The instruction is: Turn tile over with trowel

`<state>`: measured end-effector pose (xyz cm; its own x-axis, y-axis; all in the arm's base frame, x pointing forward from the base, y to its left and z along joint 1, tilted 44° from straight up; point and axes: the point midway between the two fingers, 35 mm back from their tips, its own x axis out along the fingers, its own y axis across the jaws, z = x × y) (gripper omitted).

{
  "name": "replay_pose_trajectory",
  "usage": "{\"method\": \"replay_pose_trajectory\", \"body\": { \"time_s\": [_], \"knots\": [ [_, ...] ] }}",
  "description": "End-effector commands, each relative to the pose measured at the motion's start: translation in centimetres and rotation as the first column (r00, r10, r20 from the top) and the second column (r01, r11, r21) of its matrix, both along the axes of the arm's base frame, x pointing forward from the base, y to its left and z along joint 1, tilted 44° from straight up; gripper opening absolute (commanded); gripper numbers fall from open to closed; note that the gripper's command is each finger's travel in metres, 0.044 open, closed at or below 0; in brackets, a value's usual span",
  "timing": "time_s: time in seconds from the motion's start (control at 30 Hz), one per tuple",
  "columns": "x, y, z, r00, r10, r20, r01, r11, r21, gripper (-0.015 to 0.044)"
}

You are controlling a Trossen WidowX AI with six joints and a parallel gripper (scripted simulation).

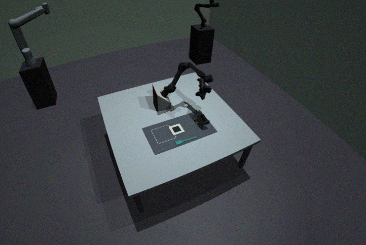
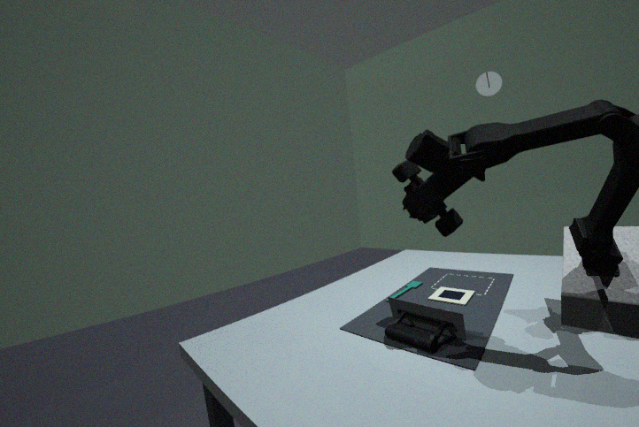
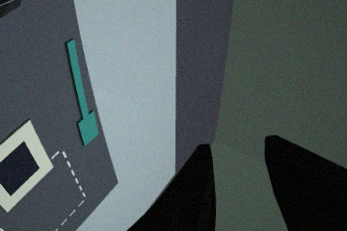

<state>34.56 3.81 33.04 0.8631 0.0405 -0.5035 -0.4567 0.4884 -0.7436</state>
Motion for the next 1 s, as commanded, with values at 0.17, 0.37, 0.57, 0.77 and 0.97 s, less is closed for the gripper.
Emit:
{"method": "replay_pose_trajectory", "body": {
  "time_s": [0.17,0.37,0.57,0.77,0.97],
  "knots": [
    [0.0,3.7,-2.2,0.957,0.274,-0.091,-0.285,0.948,-0.14,0.01],
    [-0.3,5.9,-3.5,0.889,0.433,-0.146,-0.456,0.866,-0.205,0.01],
    [-0.8,8.1,-4.8,0.79,0.58,-0.198,-0.613,0.748,-0.255,0.01],
    [-1.5,10.3,-5.9,0.664,0.708,-0.241,-0.745,0.599,-0.293,0.01],
    [-2.4,12.4,-7.0,0.514,0.812,-0.275,-0.845,0.427,-0.321,0.01]
  ]
}}
